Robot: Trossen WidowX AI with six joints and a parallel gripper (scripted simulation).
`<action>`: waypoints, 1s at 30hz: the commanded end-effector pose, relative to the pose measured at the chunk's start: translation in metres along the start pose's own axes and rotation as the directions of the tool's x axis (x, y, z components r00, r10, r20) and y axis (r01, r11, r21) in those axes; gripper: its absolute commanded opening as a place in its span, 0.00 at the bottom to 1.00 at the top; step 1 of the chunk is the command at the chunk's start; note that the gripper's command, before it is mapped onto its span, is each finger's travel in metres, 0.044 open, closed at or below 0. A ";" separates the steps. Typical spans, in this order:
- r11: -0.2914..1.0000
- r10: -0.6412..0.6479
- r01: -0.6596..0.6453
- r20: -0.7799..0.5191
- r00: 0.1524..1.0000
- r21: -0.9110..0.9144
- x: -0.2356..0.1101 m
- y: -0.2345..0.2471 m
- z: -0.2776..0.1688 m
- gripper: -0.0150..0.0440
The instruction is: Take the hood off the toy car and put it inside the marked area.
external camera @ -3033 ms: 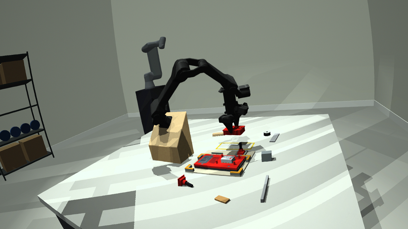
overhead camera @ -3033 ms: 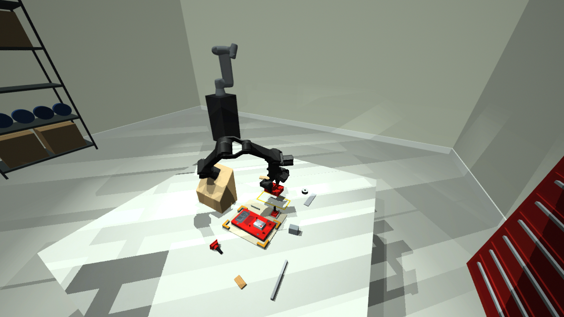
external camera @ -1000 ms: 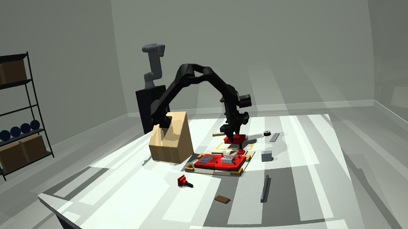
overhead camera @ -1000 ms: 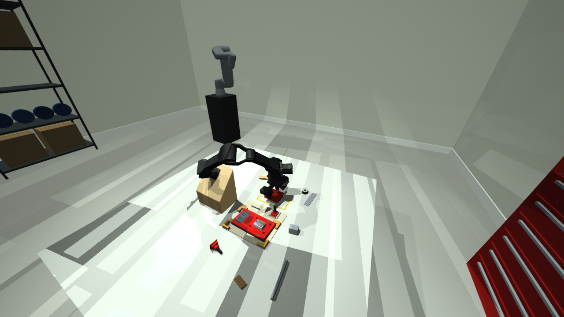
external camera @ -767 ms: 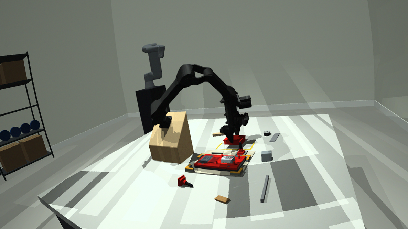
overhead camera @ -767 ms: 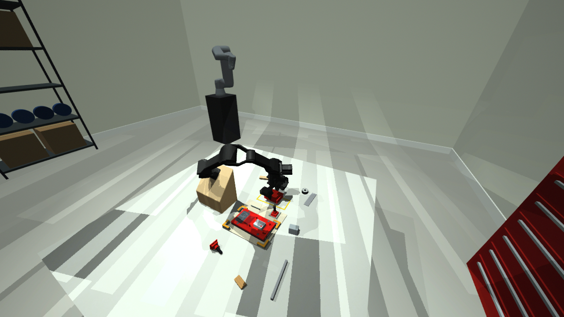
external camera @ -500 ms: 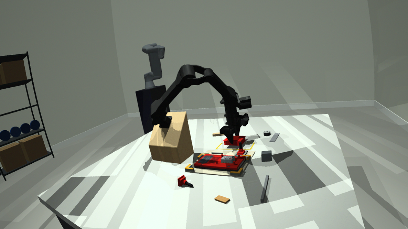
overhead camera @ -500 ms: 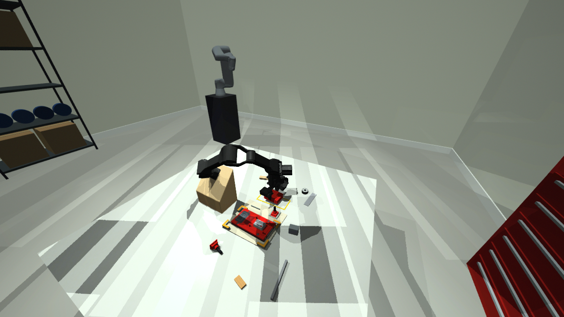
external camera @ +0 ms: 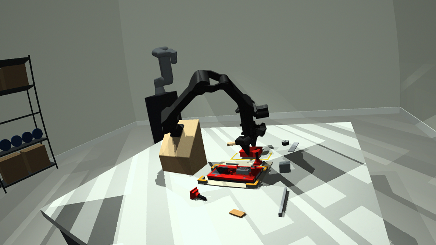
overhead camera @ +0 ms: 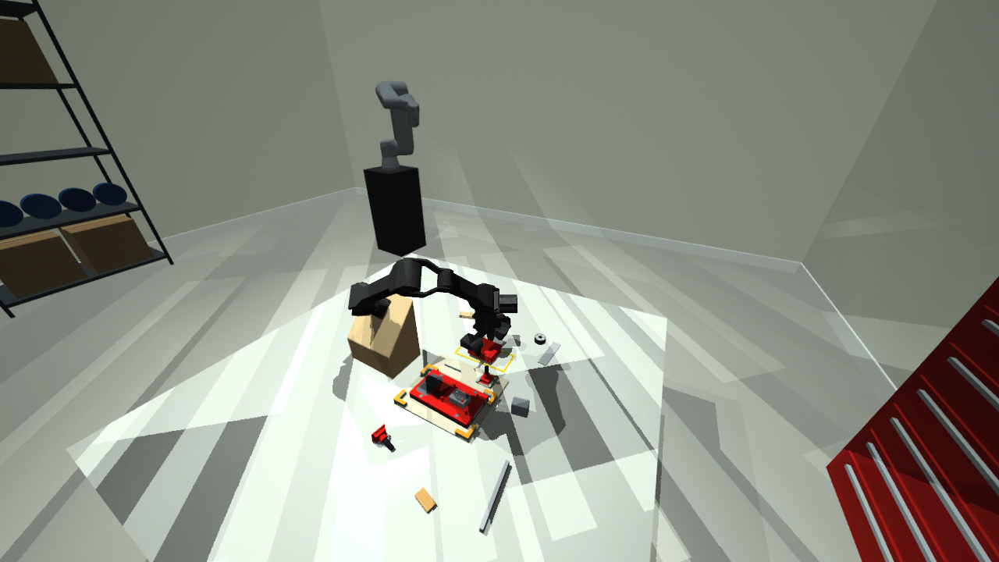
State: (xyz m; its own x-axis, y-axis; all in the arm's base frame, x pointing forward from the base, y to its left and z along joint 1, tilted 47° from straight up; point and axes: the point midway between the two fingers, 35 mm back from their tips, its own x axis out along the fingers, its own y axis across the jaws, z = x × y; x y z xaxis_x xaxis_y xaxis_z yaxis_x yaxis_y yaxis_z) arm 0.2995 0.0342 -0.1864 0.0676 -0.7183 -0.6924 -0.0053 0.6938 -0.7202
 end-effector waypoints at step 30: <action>1.000 -0.001 0.001 0.000 1.000 0.000 0.009 0.000 0.000 0.74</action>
State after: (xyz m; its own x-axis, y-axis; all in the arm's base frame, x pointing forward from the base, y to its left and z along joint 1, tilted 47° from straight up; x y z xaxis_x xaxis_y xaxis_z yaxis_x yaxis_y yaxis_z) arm 0.2999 0.0271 -0.1929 0.0675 -0.7189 -0.6918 -0.0064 0.6931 -0.7208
